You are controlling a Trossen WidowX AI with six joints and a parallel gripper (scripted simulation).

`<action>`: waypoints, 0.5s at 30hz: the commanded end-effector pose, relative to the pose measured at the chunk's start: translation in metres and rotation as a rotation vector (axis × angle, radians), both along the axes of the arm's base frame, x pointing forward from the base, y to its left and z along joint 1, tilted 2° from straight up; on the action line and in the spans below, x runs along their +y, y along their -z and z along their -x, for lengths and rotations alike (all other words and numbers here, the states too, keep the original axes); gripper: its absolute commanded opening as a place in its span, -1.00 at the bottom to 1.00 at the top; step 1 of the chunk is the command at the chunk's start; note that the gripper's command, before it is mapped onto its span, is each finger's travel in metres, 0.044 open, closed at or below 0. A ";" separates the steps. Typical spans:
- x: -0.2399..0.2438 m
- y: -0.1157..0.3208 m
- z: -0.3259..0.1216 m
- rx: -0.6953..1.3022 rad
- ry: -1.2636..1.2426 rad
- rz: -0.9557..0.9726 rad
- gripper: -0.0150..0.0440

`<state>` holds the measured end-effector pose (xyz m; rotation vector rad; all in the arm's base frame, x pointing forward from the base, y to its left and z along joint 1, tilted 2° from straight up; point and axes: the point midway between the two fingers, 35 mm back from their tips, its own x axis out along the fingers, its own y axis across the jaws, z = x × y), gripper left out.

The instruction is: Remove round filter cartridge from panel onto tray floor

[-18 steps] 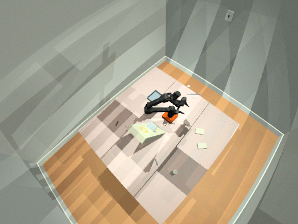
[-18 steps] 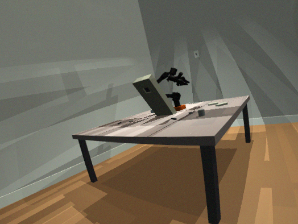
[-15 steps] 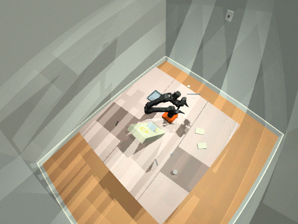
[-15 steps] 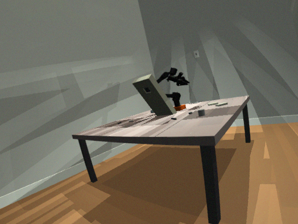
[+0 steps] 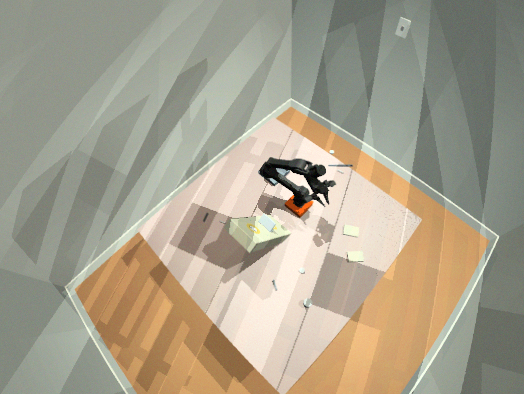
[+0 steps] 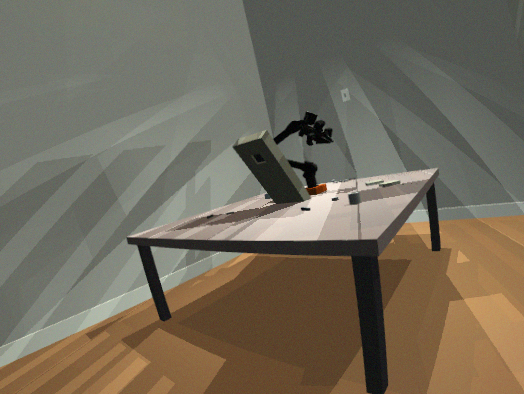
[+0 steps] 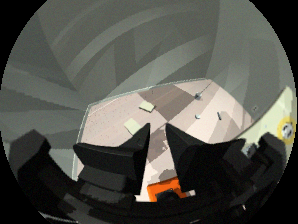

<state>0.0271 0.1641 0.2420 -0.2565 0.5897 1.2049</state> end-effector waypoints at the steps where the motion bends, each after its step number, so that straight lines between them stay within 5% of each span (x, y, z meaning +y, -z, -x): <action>1: 0.006 -0.007 -0.025 -0.025 0.126 0.015 -0.17; 15: -0.017 -0.034 -0.138 -0.111 0.593 0.096 -0.17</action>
